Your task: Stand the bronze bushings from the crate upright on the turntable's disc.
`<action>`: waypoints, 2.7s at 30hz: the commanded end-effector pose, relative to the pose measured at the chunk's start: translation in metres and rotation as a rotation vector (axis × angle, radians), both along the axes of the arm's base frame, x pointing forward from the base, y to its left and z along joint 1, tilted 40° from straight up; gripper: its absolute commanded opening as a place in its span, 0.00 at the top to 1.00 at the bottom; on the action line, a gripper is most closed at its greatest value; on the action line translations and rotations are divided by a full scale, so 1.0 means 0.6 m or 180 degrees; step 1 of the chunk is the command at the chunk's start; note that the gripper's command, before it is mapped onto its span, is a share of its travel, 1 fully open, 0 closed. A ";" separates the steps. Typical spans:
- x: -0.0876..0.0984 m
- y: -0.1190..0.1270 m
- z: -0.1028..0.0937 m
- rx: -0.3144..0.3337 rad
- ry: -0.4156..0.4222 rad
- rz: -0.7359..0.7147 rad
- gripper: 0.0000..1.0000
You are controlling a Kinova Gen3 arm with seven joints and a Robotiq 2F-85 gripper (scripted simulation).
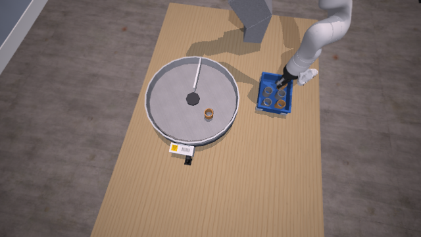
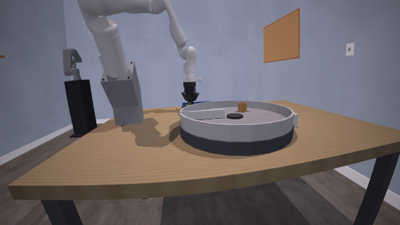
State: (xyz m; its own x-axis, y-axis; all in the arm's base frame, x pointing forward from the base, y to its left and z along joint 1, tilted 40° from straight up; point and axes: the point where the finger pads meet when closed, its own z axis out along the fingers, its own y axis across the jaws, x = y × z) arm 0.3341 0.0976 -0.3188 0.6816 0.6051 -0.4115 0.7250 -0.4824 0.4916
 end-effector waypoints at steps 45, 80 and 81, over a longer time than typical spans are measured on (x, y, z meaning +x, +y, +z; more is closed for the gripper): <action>-0.018 0.118 0.141 0.0005 -0.0002 0.0002 1.00; -0.019 0.124 0.149 0.0005 -0.0002 0.0002 1.00; -0.019 0.124 0.149 0.0005 -0.0002 0.0002 1.00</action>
State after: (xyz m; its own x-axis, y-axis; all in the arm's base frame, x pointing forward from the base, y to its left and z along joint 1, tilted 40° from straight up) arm 0.3227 0.1709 -0.2298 0.6817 0.6048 -0.4116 0.7249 -0.4825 0.4916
